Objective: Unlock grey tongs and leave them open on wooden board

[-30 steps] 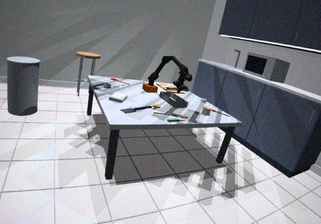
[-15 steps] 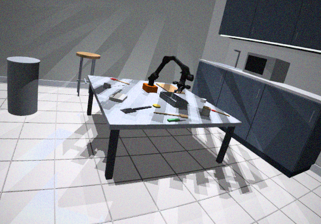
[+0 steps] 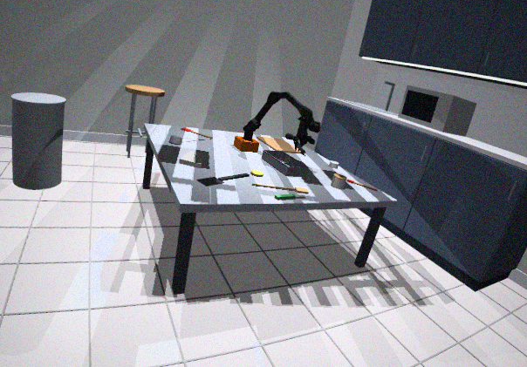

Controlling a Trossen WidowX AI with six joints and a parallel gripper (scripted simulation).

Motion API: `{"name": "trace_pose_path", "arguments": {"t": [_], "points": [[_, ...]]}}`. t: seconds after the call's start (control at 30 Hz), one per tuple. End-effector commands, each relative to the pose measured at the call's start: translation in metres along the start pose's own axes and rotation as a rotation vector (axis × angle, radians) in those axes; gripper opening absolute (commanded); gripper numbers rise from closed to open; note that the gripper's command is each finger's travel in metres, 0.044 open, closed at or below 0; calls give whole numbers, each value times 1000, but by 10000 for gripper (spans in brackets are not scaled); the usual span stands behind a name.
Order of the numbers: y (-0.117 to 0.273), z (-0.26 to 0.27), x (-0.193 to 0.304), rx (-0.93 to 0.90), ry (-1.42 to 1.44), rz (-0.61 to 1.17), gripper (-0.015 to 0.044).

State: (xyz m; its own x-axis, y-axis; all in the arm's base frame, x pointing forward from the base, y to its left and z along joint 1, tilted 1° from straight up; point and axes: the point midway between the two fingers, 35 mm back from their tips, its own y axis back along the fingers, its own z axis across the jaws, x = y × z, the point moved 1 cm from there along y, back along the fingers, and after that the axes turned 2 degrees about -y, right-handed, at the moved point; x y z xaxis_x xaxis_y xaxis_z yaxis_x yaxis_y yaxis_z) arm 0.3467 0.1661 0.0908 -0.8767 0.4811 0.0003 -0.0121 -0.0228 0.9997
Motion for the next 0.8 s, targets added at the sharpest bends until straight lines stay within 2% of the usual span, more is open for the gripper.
{"name": "trace_pose_path", "arguments": {"t": [0.0, 0.77], "points": [[4, 5, 8, -9, 170, -7, -150], [4, 30, 54, -8, 1109, -12, -150]]}}
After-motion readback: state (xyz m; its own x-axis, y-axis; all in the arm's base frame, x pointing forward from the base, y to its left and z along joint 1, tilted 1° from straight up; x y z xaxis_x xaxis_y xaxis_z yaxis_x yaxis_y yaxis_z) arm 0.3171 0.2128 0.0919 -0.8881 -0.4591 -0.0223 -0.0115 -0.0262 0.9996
